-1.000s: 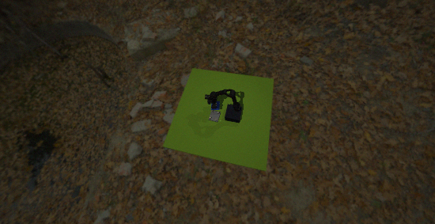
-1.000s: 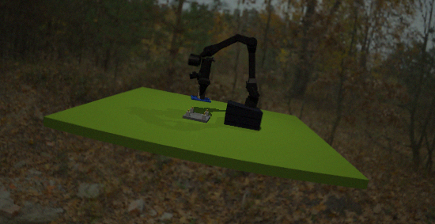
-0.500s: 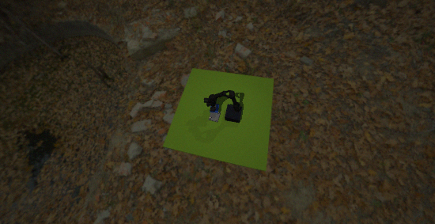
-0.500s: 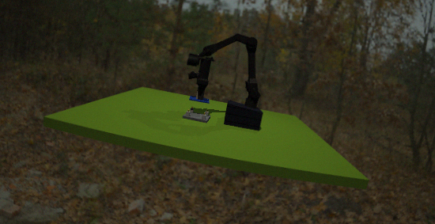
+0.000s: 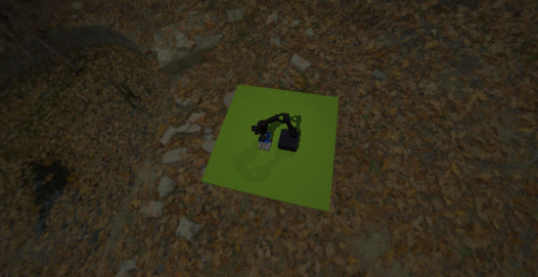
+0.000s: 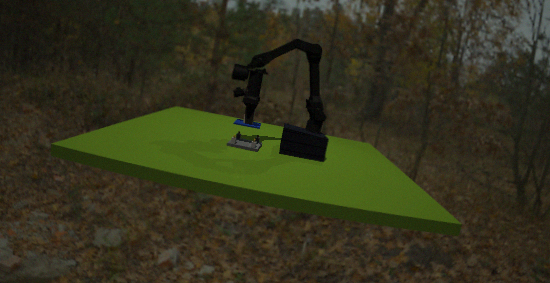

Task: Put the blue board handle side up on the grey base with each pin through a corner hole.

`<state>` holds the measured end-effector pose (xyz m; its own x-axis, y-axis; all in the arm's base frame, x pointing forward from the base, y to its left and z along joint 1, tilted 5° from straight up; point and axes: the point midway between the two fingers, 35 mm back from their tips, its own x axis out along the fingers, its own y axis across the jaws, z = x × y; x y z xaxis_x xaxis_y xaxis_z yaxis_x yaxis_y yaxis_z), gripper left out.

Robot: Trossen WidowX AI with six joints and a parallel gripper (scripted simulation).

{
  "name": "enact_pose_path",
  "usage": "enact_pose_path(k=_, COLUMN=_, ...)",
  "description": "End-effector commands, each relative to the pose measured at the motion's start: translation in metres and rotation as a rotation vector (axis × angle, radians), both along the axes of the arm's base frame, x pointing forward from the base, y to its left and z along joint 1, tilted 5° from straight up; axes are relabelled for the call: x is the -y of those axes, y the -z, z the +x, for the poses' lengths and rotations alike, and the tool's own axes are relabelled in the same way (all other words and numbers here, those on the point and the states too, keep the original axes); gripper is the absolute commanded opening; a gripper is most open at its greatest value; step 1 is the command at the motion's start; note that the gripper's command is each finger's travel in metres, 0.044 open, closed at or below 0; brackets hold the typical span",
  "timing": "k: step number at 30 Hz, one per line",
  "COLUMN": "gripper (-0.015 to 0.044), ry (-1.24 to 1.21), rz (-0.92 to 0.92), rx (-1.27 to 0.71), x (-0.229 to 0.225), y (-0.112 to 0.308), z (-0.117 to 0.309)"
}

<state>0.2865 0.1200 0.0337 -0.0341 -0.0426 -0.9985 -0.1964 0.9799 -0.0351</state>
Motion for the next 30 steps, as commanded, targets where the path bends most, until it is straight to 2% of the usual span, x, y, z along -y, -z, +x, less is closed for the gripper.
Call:
enact_pose_path(k=1, gripper=0.0, ry=0.022, rz=0.005, rx=0.001, x=-0.01, y=-0.001, z=-0.003)
enact_pose_path(k=13, gripper=0.0, ry=0.083, rz=0.003, rx=0.0, x=-0.038, y=0.0, z=-0.014)
enact_pose_path(k=30, gripper=0.0, ry=0.073, rz=-0.002, rx=0.0, x=-0.034, y=0.003, z=-0.014)
